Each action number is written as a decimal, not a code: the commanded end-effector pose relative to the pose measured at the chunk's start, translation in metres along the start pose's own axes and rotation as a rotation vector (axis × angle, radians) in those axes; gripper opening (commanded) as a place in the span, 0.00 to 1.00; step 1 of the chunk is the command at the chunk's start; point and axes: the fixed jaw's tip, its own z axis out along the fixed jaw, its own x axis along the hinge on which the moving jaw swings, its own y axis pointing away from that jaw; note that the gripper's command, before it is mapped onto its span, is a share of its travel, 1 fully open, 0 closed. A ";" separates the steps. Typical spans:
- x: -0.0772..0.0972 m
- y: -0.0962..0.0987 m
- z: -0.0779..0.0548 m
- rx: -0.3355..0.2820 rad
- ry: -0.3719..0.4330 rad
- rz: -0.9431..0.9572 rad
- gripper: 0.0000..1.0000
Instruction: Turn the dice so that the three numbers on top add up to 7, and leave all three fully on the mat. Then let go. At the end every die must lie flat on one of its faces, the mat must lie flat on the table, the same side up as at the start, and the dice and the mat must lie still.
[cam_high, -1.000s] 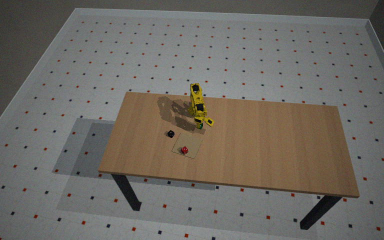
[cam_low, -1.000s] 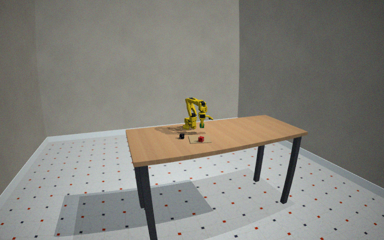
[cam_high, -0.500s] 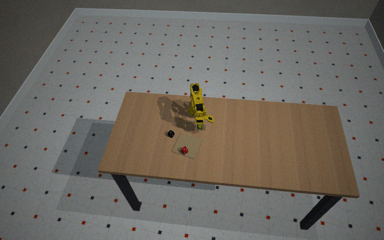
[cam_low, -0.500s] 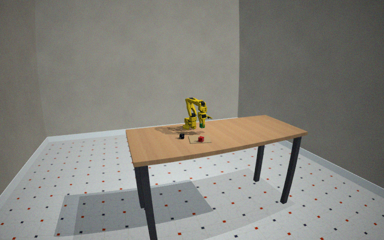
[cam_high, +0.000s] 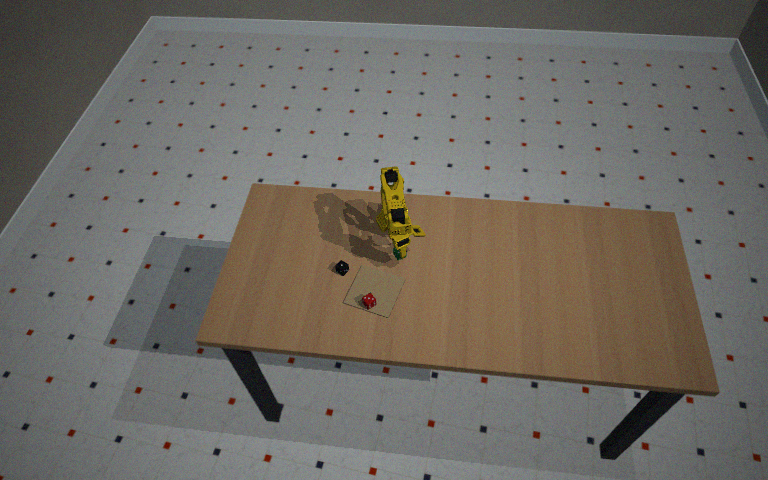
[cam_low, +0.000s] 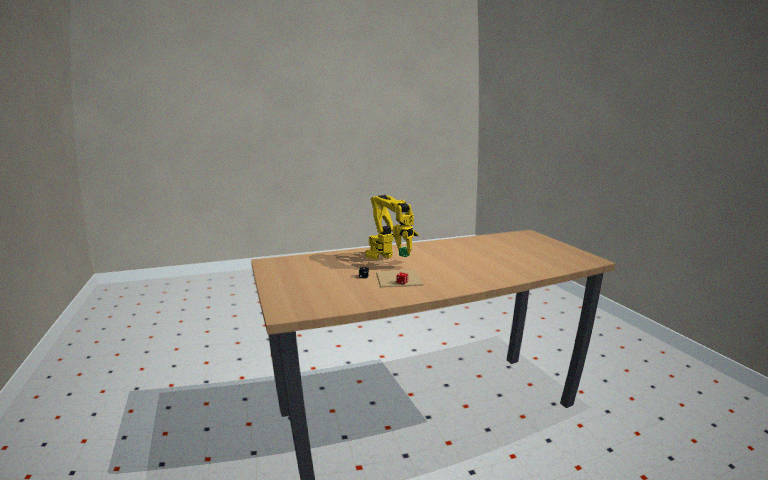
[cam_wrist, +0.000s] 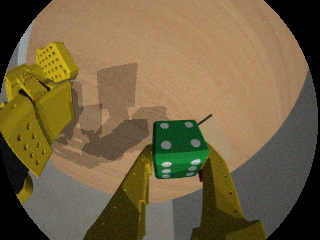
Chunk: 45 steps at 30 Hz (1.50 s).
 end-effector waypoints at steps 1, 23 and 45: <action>0.006 -0.006 -0.004 0.040 0.016 -0.138 0.00; 0.016 -0.009 -0.001 0.032 0.030 -0.817 0.00; 0.020 -0.012 0.000 0.026 0.037 -1.172 0.00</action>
